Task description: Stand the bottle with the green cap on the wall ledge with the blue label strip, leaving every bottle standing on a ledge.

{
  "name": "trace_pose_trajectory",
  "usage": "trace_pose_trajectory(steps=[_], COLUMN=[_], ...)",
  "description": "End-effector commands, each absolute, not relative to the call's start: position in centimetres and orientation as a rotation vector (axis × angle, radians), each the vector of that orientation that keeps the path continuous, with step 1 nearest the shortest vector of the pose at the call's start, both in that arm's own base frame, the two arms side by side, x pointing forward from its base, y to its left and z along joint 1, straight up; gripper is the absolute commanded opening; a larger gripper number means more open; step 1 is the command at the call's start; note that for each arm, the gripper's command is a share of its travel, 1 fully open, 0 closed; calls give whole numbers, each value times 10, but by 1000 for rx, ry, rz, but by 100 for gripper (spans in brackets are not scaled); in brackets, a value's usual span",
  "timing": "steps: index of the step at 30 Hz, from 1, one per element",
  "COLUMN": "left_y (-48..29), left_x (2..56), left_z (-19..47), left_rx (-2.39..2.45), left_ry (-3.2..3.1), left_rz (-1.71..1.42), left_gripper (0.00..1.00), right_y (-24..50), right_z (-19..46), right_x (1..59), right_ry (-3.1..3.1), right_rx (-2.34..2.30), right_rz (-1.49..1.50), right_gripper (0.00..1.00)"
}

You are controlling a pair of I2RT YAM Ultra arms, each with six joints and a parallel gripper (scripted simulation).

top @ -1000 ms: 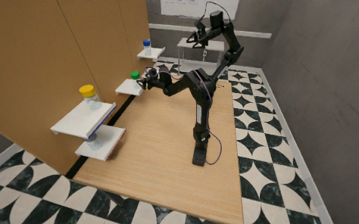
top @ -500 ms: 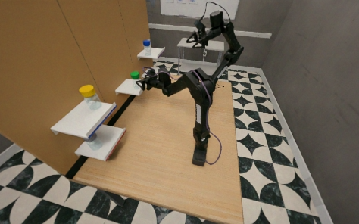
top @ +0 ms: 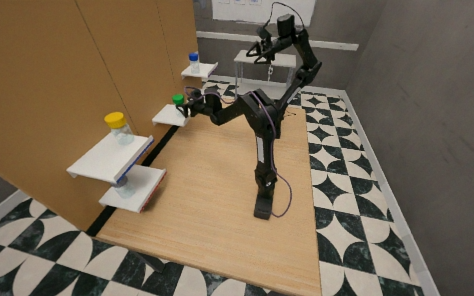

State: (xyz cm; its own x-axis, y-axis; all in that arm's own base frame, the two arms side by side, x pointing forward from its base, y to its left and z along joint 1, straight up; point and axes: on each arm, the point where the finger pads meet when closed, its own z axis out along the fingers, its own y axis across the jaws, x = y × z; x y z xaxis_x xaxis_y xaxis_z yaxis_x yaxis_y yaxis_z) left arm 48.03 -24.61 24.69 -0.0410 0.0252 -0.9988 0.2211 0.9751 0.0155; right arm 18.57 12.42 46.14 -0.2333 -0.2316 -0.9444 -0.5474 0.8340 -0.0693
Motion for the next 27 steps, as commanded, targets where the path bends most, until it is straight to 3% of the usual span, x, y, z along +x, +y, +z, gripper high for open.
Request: trace_pose_trajectory(steps=[1,27], left_y=[-247,-250], left_x=[491,508], left_z=[274,280], left_rx=[172,165], left_ry=[1555,1543], left_rz=[-179,-181], left_gripper=[94,94], right_y=[126,126], right_z=[462,462], right_x=[187,187], right_ry=[1827,1827], right_rx=[-591,-591], right_rz=[333,333], right_gripper=[89,89])
